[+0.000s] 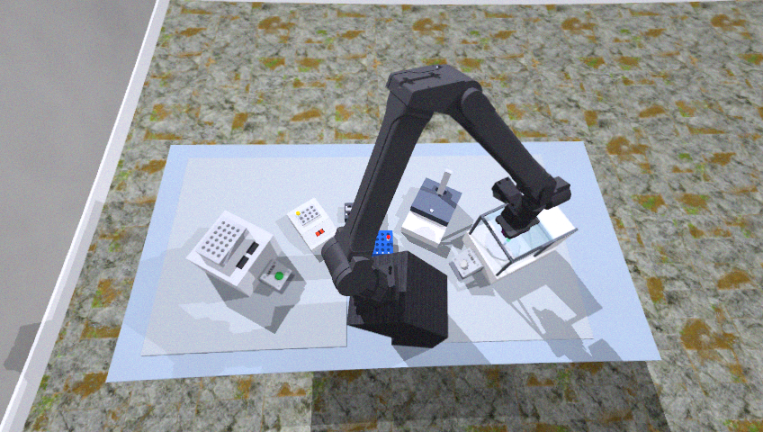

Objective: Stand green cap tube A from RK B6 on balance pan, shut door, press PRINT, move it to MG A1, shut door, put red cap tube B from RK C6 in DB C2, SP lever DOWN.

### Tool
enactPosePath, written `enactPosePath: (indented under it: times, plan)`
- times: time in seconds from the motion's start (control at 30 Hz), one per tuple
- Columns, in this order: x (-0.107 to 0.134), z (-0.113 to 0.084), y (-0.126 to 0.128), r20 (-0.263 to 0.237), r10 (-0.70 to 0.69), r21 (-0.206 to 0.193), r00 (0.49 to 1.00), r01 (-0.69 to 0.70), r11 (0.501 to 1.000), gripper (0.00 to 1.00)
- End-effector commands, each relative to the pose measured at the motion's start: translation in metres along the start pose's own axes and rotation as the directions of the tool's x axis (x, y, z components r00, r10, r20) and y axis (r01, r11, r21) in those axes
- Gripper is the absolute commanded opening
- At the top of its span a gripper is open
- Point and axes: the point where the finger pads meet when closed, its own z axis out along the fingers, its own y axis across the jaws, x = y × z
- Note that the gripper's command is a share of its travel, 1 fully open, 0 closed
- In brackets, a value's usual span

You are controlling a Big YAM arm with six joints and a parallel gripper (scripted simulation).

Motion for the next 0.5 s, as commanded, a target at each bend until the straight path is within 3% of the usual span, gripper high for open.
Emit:
enactPosePath:
  times: [0.0,0.3,0.33,0.47]
  plan:
    - [-0.007,-0.005,-0.003,-0.003,-0.007,0.023,1.0,0.007,1.0,0.06]
    - [-0.007,-0.005,0.004,-0.003,-0.006,0.023,1.0,0.007,1.0,0.06]
    - [-0.004,0.002,0.01,-0.002,0.001,0.007,1.0,-0.001,1.0,0.06]
    - [-0.008,-0.007,0.008,-0.002,-0.008,0.027,1.0,0.008,1.0,0.06]
